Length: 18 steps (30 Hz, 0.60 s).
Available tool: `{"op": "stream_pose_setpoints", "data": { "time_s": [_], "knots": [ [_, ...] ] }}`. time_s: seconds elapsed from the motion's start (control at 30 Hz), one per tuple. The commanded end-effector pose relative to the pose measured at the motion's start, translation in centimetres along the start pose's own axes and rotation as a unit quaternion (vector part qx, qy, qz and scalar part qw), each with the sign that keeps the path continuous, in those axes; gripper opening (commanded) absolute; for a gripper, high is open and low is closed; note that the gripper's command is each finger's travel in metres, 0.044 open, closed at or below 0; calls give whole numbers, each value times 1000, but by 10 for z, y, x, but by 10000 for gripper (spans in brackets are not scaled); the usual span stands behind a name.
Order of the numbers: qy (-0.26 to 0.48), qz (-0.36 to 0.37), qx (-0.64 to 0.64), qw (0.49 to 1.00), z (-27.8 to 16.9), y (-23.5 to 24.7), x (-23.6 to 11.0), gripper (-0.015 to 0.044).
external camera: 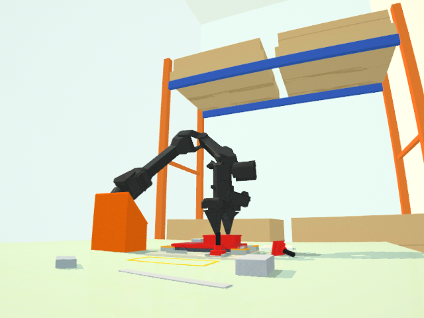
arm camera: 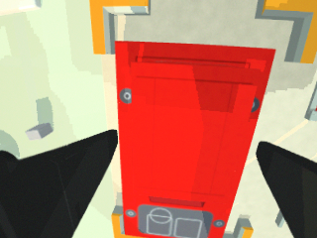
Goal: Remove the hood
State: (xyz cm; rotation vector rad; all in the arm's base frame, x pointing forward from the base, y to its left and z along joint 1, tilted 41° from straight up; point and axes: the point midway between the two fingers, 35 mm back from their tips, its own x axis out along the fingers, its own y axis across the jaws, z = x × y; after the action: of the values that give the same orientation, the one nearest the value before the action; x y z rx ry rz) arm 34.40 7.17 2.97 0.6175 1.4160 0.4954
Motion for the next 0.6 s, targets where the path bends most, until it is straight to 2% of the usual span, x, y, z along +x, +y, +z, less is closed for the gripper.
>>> {"op": "stream_pose_setpoints", "data": {
  "time_s": [0.0,0.57],
  "knots": [
    [2,0,2,1000,-1,0,3,440],
    [2,0,2,1000,-1,0,12,440]
  ]
}}
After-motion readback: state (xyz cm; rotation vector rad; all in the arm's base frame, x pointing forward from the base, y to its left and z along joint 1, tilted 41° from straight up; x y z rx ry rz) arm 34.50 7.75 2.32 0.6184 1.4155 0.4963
